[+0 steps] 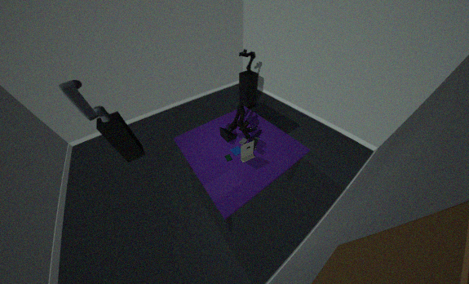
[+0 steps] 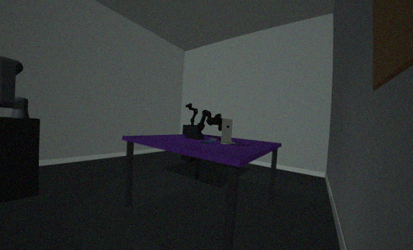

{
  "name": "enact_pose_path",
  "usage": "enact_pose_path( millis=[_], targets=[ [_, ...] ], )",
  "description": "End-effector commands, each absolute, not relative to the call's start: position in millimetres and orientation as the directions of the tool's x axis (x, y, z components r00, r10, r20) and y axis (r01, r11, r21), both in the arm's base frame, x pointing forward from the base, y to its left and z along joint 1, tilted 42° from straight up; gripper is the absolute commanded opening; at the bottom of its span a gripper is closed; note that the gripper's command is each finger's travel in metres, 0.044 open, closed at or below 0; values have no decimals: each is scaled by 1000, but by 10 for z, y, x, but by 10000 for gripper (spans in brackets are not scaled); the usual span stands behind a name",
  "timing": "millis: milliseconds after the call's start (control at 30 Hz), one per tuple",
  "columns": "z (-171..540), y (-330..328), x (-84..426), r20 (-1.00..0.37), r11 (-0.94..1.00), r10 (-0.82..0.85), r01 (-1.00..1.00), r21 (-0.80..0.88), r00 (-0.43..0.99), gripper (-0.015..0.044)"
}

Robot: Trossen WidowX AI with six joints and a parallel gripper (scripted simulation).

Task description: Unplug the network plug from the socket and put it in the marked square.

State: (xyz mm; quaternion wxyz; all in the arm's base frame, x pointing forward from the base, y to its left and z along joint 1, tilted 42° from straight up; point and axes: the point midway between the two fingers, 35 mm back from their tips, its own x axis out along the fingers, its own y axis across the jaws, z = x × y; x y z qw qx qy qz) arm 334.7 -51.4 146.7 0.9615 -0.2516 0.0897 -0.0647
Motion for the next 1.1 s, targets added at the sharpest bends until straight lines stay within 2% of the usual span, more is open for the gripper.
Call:
enact_pose_path(
  millis=[0,333,533,1067],
  targets=[
    [1175,-609,3217,-179,809,-209,68,-584,961,156],
    [683,-739,2840,-262,681,-277,-3,-732,925,156],
    [656,-746,2810,-267,672,-281,-10,-741,922,156],
    [607,-801,3397,-258,670,-281,-4,-743,924,156]
  ],
)
